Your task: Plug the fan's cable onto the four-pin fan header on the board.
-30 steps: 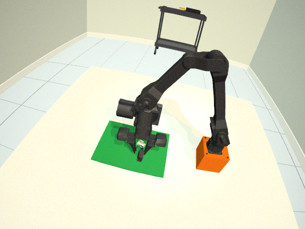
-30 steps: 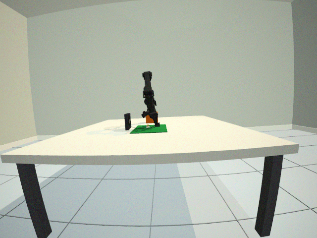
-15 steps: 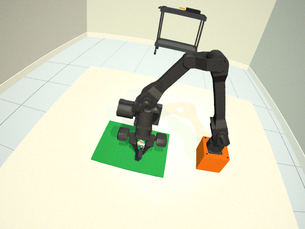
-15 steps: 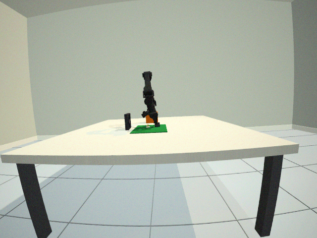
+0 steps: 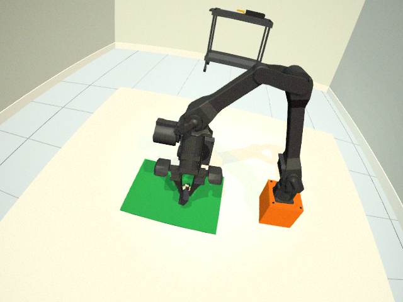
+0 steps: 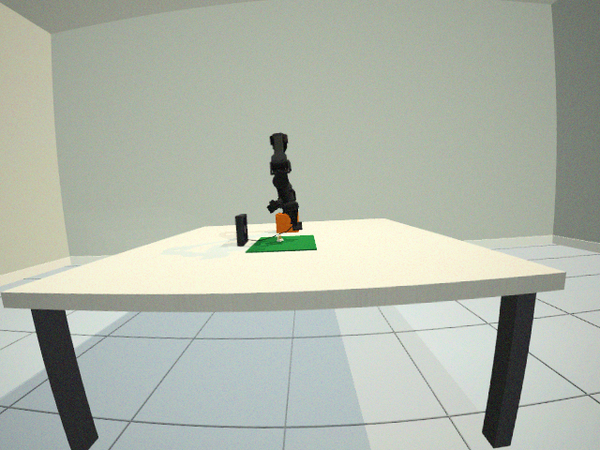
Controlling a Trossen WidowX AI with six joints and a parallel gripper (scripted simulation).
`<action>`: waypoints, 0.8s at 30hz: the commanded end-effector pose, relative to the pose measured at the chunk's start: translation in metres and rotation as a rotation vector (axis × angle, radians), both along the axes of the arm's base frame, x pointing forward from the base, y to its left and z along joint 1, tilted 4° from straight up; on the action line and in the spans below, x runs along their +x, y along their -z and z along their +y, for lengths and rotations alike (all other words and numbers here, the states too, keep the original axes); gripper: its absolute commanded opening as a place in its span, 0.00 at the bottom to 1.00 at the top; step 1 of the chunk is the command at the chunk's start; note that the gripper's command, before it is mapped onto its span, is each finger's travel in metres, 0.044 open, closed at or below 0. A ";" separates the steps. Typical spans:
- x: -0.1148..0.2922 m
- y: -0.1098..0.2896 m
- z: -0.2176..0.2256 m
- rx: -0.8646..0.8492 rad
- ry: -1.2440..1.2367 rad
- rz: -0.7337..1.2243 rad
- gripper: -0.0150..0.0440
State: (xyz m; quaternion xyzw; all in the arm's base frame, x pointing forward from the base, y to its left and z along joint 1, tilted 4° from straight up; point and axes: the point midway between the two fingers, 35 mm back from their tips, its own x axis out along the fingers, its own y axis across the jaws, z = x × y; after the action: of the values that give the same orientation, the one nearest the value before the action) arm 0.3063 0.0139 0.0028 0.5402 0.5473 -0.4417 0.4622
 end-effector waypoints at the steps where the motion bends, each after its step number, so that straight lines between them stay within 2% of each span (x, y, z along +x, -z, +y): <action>1: 0.002 -0.014 0.000 -0.003 0.003 -0.007 0.25; 18: -0.004 -0.060 0.003 -0.007 -0.004 -0.005 0.25; 24: -0.004 -0.060 0.007 -0.062 -0.174 -0.024 0.25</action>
State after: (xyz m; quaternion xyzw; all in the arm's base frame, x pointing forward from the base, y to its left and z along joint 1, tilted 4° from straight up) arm 0.3005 0.0192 0.0605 0.5089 0.5620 -0.4262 0.4936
